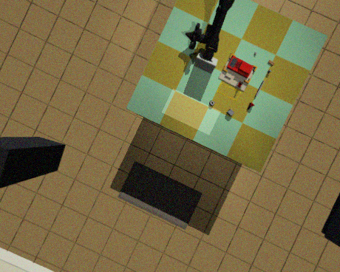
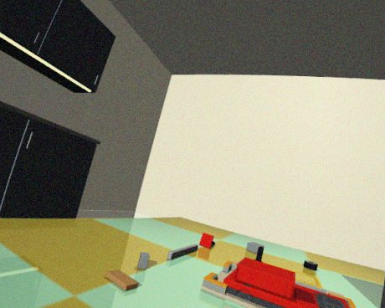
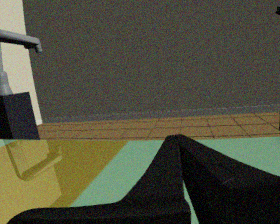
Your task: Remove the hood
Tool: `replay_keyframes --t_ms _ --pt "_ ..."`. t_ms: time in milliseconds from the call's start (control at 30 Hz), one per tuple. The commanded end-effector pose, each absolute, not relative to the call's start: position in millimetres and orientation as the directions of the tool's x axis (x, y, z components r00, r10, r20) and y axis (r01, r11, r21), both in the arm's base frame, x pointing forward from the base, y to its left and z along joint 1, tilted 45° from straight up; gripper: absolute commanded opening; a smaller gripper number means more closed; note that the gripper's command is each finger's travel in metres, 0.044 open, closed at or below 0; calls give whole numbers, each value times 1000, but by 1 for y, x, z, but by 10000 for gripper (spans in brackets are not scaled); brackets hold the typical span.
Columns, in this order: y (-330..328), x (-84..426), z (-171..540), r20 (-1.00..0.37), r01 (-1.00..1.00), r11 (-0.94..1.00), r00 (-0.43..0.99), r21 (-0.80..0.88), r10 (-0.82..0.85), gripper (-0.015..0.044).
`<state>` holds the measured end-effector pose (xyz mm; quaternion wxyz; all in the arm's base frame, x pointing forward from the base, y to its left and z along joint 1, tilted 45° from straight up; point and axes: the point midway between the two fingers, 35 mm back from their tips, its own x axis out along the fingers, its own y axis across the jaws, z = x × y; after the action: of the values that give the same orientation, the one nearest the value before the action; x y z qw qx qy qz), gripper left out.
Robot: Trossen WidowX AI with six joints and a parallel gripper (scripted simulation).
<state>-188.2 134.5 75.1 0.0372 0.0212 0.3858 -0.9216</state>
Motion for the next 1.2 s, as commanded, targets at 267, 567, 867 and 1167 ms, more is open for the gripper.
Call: replay_keyframes --t_ms 267,567,867,1167 --pt "189 -178 83 -72 -16 -735 -994 -678 87 236" --pt "213 -173 108 -49 -93 -765 -986 -638 161 440" --pt "256 -153 145 -9 -216 -693 -952 -688 306 440" --pt "294 -110 181 26 -358 -628 -880 -691 474 440"
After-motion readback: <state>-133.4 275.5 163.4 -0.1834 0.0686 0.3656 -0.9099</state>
